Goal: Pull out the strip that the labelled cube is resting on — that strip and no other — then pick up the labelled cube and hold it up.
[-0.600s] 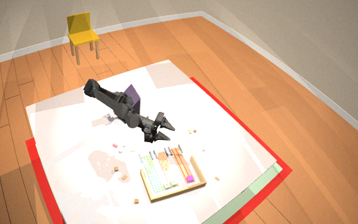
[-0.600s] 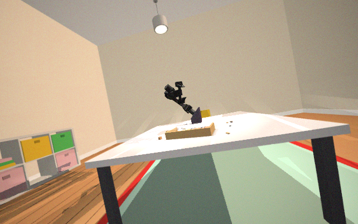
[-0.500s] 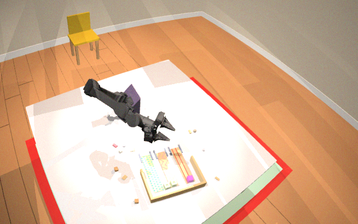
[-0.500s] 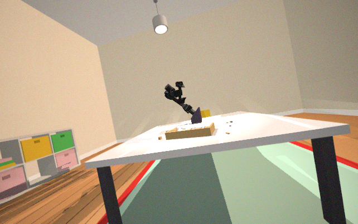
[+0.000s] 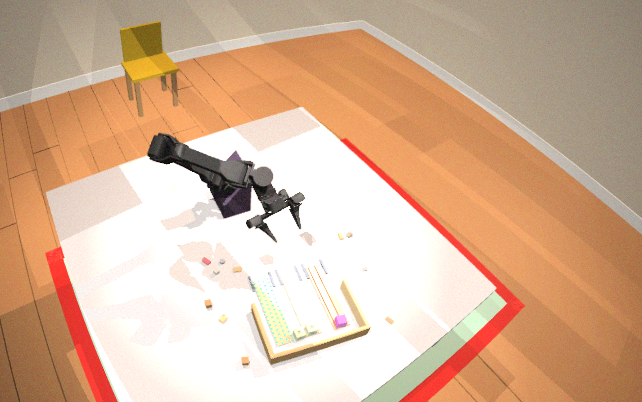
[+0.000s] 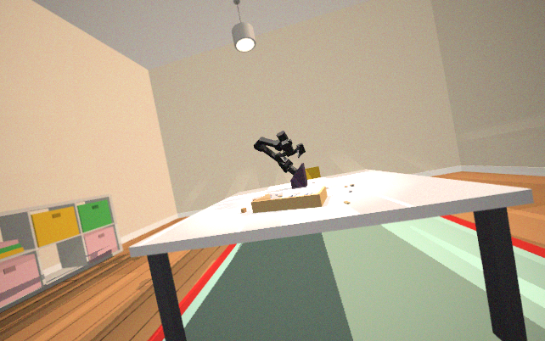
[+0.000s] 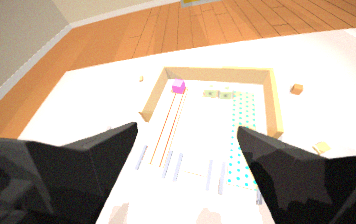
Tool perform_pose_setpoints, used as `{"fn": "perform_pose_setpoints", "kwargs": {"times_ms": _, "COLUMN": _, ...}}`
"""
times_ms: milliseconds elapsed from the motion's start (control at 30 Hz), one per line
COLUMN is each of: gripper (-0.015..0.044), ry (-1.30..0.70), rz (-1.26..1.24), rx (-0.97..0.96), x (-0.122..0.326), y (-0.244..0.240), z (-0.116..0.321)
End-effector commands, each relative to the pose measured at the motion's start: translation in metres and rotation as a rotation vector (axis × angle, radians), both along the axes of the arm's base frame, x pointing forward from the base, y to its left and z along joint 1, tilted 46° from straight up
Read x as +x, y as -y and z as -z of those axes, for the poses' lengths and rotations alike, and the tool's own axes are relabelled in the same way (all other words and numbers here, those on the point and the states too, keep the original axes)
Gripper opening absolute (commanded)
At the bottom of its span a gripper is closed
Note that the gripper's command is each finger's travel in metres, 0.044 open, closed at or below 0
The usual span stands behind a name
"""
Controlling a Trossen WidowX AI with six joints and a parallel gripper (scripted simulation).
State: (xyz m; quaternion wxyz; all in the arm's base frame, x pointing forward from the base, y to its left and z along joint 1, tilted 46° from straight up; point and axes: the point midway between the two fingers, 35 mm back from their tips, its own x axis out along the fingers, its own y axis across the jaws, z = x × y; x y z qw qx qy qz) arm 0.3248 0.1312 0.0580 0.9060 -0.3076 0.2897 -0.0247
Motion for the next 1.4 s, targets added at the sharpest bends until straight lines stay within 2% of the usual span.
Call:
{"fn": "perform_pose_setpoints", "kwargs": {"times_ms": 0, "gripper": 0.04, "ry": 0.013, "rz": -0.008, "rx": -0.18, "x": -0.018, "y": 0.016, "z": 0.002}}
{"fn": "perform_pose_setpoints", "kwargs": {"times_ms": 433, "gripper": 0.04, "ry": 0.013, "rz": -0.008, "rx": -0.18, "x": -0.018, "y": 0.016, "z": 0.002}}
{"fn": "perform_pose_setpoints", "kwargs": {"times_ms": 600, "gripper": 0.0269, "ry": -0.04, "rz": 0.045, "rx": -0.148, "x": -0.005, "y": 0.014, "z": 0.012}}
{"fn": "perform_pose_setpoints", "kwargs": {"times_ms": 933, "gripper": 0.0006, "ry": -0.315, "rz": 0.359, "rx": -0.107, "x": 0.041, "y": 0.029, "z": 0.059}}
{"fn": "perform_pose_setpoints", "kwargs": {"times_ms": 1367, "gripper": 0.0, "ry": -0.573, "rz": 0.77, "rx": -0.171, "x": 0.058, "y": 0.072, "z": 0.096}}
